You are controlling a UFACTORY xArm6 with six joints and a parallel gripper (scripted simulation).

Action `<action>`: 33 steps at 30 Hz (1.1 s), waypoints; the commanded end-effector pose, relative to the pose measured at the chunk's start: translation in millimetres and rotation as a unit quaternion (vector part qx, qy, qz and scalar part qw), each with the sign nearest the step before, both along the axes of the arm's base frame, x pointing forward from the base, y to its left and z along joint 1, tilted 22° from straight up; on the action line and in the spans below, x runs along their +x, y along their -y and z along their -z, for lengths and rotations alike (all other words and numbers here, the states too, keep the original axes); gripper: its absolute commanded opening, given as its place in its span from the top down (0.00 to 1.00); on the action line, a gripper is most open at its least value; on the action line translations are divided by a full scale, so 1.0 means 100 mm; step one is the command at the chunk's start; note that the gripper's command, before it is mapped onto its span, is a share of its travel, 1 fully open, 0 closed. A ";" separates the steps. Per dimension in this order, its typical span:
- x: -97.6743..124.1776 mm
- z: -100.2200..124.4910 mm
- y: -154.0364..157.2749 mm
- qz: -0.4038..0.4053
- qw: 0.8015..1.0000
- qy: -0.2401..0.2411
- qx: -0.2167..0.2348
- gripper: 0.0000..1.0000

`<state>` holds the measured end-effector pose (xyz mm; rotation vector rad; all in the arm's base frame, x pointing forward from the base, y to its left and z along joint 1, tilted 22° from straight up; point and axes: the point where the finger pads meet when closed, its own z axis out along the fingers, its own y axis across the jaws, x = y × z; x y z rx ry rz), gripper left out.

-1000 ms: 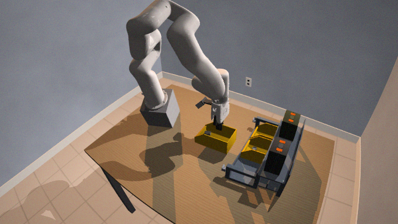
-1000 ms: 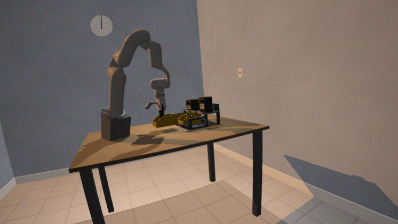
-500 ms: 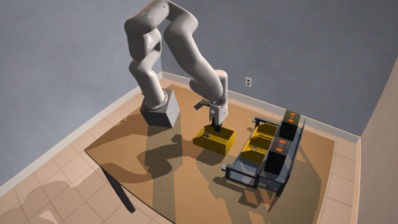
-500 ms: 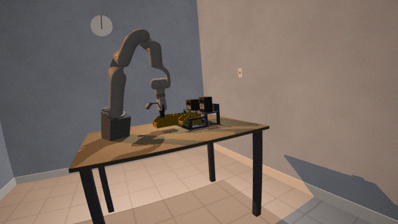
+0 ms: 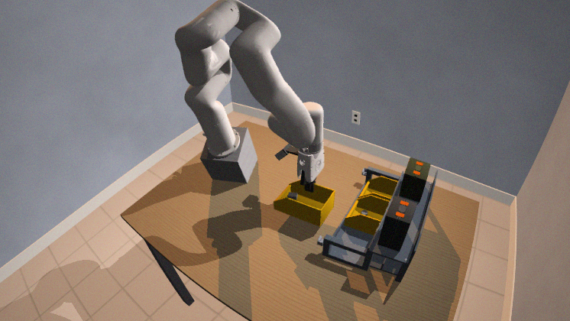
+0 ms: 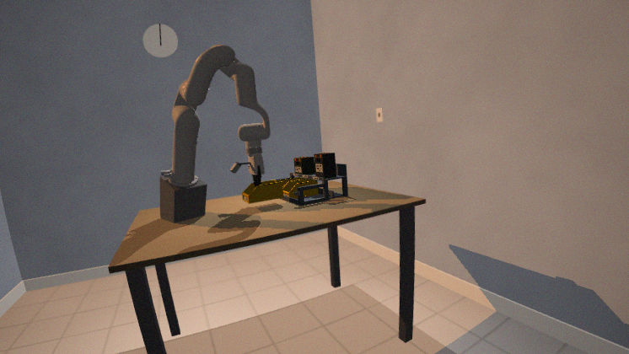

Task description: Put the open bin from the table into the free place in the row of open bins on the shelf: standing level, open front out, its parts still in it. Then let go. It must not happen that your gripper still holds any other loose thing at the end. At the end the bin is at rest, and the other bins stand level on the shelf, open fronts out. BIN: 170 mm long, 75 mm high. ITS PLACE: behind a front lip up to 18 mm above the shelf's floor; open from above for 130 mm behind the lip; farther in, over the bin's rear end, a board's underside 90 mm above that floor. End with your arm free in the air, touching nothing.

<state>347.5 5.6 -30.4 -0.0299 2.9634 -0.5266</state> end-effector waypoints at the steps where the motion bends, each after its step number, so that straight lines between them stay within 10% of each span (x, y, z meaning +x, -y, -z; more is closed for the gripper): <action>1: 0.01 -0.01 0.00 0.000 1.000 0.001 0.000 1.00; 33: 0.00 -0.10 0.28 0.000 1.000 0.001 0.000 1.00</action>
